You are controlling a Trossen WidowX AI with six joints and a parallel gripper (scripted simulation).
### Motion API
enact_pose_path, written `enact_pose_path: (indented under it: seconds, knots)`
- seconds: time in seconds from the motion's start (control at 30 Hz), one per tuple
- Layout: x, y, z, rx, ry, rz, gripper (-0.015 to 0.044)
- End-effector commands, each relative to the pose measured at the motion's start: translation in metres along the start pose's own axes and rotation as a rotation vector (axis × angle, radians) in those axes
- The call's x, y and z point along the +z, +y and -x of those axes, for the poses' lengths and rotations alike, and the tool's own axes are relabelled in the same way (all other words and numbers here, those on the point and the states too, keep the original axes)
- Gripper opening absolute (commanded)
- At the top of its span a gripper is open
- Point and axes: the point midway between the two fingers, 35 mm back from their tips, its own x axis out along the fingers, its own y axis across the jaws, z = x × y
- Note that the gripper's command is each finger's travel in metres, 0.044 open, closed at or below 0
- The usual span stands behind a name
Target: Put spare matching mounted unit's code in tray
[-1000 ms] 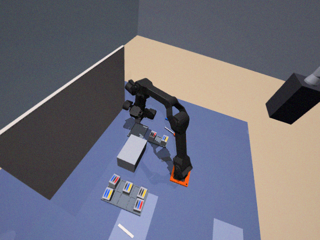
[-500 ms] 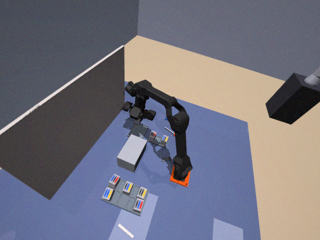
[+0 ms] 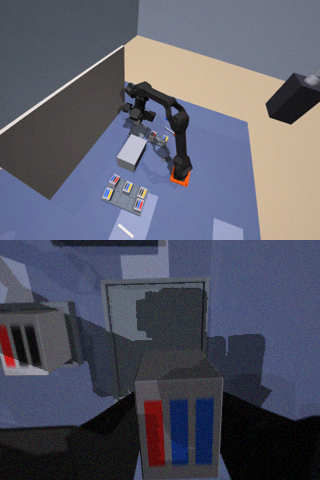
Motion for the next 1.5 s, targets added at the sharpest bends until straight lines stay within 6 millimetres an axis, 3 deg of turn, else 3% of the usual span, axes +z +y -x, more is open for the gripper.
enact_pose_path:
  seconds: [0.0,1.47]
  knots:
    - [0.001,0.001,-0.004,0.003,-0.005,0.003,0.0]
    - [0.002,0.003,-0.035,0.008,-0.008,0.003,0.0]
